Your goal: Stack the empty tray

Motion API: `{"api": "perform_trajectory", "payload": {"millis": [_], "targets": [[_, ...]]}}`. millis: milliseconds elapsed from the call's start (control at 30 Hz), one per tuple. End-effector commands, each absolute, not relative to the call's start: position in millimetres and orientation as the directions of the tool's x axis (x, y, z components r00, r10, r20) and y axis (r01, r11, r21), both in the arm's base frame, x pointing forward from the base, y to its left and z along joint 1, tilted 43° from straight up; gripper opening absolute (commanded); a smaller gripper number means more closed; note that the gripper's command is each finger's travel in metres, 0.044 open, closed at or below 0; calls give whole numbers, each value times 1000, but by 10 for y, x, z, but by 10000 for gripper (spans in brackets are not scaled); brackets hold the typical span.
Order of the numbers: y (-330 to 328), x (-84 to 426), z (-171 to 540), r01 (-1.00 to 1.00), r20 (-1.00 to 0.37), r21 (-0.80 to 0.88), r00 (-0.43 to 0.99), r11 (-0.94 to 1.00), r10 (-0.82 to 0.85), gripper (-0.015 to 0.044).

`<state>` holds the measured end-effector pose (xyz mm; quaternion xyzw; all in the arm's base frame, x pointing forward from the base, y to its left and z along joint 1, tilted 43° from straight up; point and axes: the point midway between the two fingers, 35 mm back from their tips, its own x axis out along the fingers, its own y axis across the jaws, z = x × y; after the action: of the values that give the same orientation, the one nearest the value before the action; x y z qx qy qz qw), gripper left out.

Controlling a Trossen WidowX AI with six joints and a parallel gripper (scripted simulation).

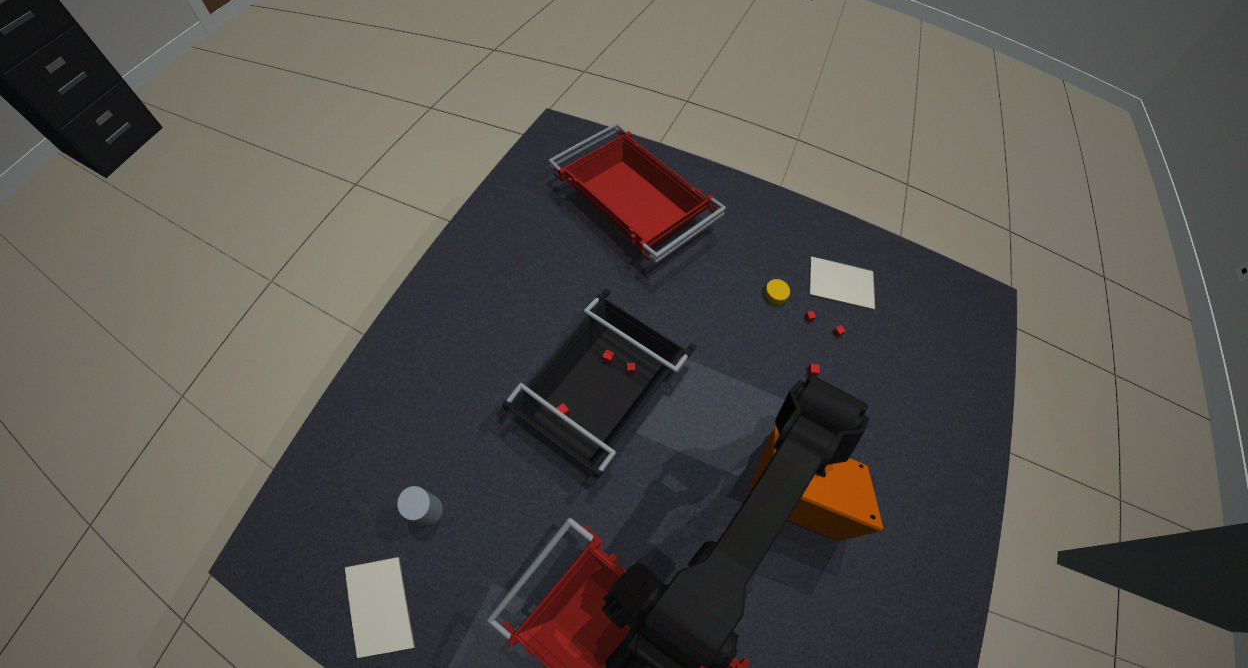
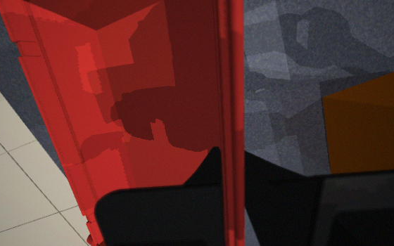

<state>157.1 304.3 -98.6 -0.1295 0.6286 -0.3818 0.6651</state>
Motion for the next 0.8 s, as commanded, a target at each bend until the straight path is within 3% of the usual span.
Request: {"api": "perform_trajectory", "payload": {"millis": [0,767], "targets": [[3060,1709,-838,404,-760,-614,-68,678,-647,0],[2617,2408,-331,716,-774,-474,-61,513,-631,0]]}}
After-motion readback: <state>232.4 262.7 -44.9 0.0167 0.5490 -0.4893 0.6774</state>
